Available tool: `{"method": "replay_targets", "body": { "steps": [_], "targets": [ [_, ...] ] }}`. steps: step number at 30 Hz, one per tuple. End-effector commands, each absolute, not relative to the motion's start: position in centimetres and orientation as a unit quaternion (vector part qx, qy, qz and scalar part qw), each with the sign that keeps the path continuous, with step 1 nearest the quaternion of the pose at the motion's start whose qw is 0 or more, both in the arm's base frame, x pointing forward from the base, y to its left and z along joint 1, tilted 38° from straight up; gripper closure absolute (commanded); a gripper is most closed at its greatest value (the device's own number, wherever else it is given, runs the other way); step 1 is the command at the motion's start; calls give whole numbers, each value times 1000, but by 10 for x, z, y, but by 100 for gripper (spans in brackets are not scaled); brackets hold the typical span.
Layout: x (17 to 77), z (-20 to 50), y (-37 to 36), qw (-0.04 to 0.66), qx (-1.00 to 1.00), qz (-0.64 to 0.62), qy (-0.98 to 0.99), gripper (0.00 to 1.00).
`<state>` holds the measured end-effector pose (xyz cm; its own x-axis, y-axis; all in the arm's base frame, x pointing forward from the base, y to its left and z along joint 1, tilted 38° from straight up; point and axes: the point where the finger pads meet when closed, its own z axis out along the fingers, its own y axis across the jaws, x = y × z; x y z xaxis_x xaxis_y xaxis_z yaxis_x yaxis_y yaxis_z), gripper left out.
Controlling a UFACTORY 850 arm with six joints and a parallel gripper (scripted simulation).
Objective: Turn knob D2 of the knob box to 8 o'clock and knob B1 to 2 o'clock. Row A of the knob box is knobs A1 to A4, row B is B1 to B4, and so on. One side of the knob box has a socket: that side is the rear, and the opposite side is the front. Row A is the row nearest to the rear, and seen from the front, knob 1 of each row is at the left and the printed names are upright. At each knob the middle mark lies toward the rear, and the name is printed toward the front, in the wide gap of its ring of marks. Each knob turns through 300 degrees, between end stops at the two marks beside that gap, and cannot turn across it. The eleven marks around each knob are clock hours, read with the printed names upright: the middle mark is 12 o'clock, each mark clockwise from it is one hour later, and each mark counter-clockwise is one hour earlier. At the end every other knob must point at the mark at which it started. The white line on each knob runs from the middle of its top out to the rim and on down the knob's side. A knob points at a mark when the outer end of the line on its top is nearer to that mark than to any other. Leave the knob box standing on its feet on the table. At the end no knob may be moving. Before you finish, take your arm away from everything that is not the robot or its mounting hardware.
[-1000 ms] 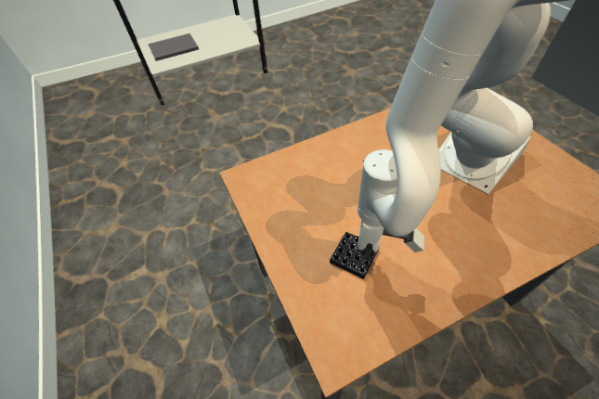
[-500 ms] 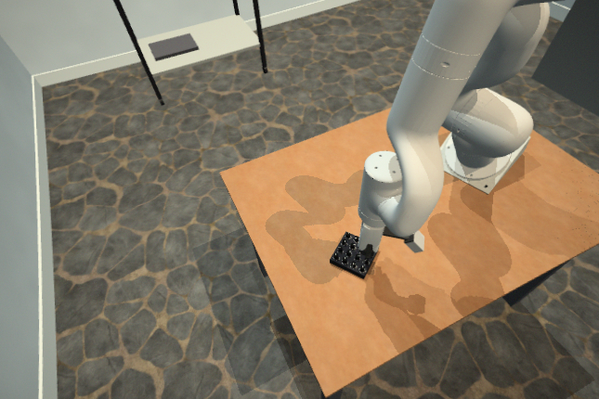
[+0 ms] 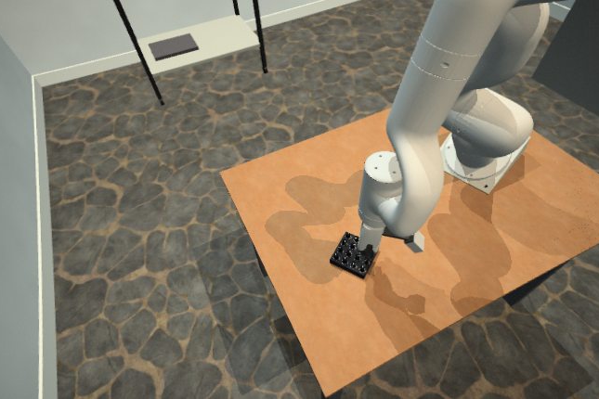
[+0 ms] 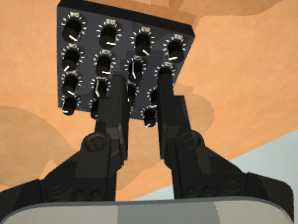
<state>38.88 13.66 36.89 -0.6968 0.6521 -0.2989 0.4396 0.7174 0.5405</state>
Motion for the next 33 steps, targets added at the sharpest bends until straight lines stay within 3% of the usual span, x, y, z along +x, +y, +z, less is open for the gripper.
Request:
{"method": "replay_targets", "body": {
  "steps": [1,33],
  "targets": [
    [390,368,137,242,305,220,894,81],
    [409,341,147,243,305,220,894,81]
  ]
}}
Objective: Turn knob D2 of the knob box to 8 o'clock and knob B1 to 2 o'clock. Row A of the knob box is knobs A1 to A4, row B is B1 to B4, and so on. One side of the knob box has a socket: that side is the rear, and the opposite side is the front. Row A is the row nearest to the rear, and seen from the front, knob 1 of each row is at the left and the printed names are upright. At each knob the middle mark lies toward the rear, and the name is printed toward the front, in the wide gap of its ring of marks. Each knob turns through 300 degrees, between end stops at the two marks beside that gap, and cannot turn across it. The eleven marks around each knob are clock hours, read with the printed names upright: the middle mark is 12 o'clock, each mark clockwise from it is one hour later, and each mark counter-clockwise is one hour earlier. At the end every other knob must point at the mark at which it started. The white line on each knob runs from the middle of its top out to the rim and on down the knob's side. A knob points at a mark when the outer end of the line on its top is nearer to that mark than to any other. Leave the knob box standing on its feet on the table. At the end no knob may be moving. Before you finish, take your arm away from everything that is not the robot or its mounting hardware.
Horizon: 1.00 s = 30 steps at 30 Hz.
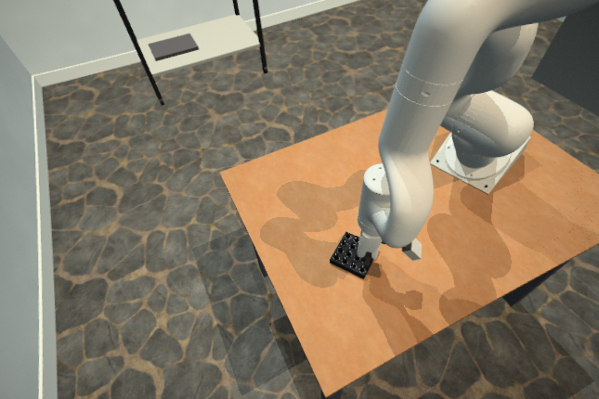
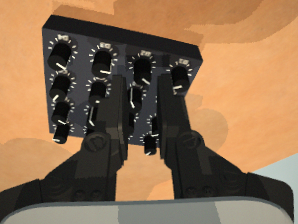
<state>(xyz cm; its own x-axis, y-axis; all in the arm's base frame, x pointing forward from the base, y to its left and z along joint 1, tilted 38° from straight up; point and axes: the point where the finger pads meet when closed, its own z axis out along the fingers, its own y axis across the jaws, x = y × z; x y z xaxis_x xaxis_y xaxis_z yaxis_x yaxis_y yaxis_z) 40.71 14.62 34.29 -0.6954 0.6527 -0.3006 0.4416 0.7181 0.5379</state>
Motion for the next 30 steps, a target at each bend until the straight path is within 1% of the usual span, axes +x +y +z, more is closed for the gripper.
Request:
{"method": "replay_targets", "body": {
  "steps": [1,30],
  "targets": [
    [410,341,147,243,305,220,894,81],
    [413,336,149,243,305,220,894,81]
  ]
}}
